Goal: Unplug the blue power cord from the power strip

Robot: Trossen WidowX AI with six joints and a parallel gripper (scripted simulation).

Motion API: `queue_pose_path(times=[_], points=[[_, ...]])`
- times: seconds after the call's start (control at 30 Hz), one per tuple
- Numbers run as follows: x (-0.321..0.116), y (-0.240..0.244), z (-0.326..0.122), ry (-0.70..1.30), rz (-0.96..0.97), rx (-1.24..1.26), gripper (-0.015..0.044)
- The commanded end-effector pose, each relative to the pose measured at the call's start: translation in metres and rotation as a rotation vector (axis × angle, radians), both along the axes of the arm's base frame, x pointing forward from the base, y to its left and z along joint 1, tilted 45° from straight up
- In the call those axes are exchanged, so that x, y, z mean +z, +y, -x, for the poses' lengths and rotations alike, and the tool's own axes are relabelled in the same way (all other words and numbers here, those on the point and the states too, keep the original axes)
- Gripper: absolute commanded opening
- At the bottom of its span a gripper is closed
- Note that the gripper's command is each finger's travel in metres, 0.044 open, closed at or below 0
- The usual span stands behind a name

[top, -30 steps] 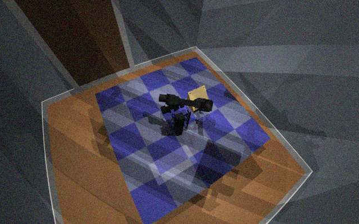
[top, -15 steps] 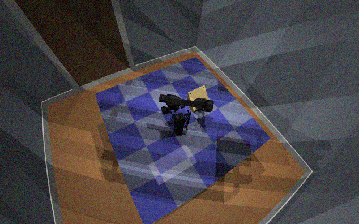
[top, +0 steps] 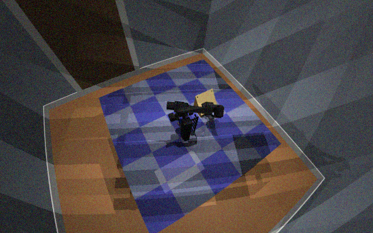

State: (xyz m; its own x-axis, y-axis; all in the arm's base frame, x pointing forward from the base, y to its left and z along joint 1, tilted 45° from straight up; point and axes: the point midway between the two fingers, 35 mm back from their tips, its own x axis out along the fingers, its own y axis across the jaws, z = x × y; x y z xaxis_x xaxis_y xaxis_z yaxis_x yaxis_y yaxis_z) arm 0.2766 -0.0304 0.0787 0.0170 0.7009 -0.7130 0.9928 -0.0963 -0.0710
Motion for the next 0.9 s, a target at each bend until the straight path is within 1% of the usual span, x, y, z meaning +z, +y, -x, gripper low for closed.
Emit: queue_pose_path(times=[0.0,0.5,0.6,0.87], points=[[0.0045,0.0049,0.0,0.002,-0.003,-0.001,0.016],[-0.0032,0.0142,-0.0003,0.002,-0.004,-0.001,0.016],[-0.002,0.0121,-0.0007,-0.001,-0.001,0.001,0.0081],[-0.002,0.0121,-0.0007,-0.001,-0.001,0.001,0.0028]])
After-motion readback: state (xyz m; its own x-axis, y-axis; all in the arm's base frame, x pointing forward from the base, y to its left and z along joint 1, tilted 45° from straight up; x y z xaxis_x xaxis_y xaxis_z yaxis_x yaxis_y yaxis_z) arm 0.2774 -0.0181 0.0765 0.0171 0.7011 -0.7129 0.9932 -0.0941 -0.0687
